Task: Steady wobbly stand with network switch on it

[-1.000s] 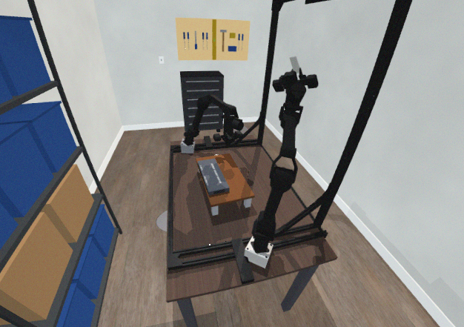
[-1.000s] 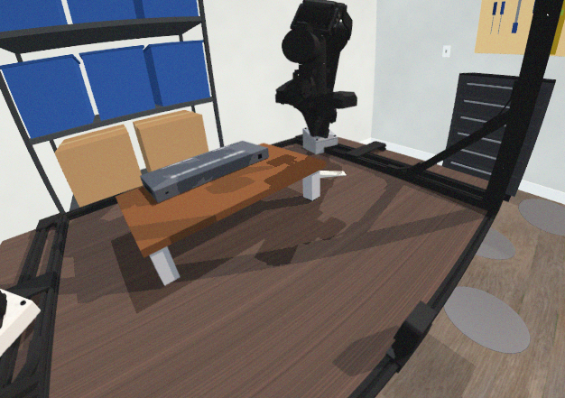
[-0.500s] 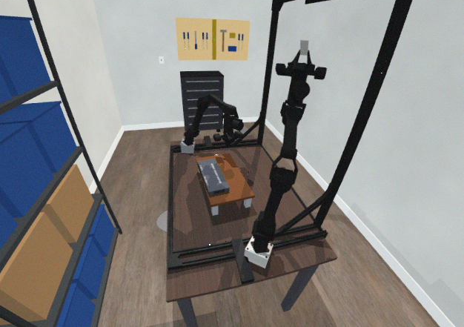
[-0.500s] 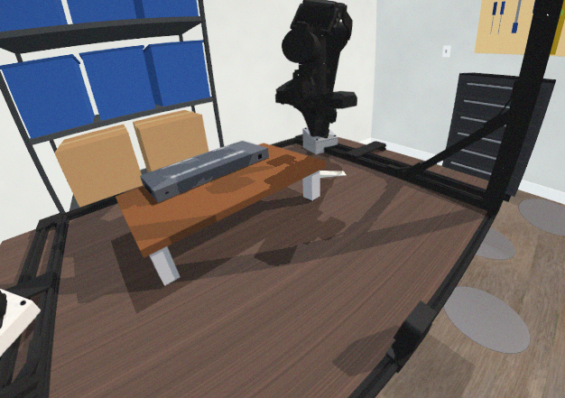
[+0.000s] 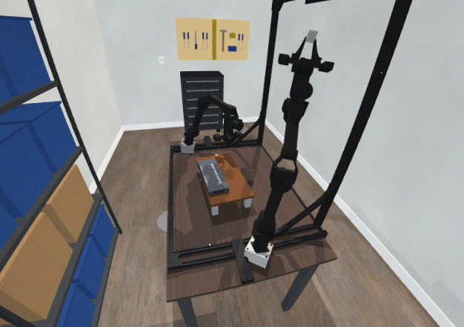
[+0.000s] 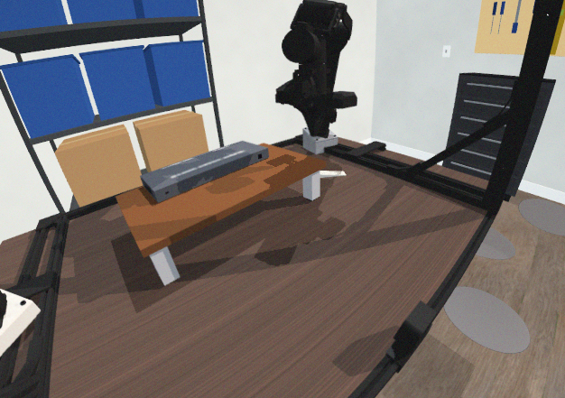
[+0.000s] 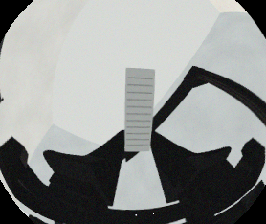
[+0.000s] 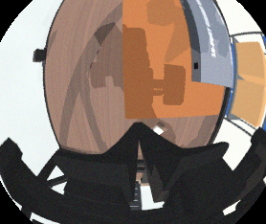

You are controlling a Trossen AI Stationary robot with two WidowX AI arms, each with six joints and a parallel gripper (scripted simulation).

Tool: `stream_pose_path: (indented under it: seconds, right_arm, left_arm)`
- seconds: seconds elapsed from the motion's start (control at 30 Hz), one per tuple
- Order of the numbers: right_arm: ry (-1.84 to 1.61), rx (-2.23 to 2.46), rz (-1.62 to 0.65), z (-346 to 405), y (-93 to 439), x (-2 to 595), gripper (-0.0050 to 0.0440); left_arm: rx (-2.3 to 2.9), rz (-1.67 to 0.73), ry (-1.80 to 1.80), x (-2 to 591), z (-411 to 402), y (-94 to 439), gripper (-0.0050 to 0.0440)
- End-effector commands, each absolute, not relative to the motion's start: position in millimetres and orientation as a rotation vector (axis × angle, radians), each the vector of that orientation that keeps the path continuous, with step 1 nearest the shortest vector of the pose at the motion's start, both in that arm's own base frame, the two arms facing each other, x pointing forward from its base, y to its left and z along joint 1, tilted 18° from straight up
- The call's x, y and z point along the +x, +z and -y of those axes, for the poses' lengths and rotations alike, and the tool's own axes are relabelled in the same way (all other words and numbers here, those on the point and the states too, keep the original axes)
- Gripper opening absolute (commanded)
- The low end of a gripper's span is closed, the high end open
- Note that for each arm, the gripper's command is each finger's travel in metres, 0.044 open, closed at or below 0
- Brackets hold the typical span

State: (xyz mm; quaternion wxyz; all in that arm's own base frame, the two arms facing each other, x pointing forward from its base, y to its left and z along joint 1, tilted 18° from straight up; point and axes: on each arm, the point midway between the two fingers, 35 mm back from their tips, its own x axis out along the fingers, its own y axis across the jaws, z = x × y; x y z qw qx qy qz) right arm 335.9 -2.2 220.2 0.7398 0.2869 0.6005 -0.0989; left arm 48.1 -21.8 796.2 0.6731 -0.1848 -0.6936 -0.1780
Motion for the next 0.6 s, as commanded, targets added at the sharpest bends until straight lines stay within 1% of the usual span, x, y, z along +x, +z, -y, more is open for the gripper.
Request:
stream_pose_path:
  seconds: [0.0,0.23,0.4,0.57]
  right_arm:
    - [-0.217,0.629,-1.317,2,220,336,0.0000]
    - [-0.217,0.629,-1.317,2,220,336,0.0000]
    - [-0.217,0.629,-1.317,2,220,336,0.0000]
    - [-0.217,0.629,-1.317,2,220,336,0.0000]
  left_arm:
    - [-0.380,1.657,-0.340,24,11,803,0.0000]
    - [-0.372,1.680,-0.324,18,8,804,0.0000]
    - [-0.473,1.386,-0.503,93,44,790,0.0000]
    - [-0.581,1.085,-0.615,167,79,762,0.0000]
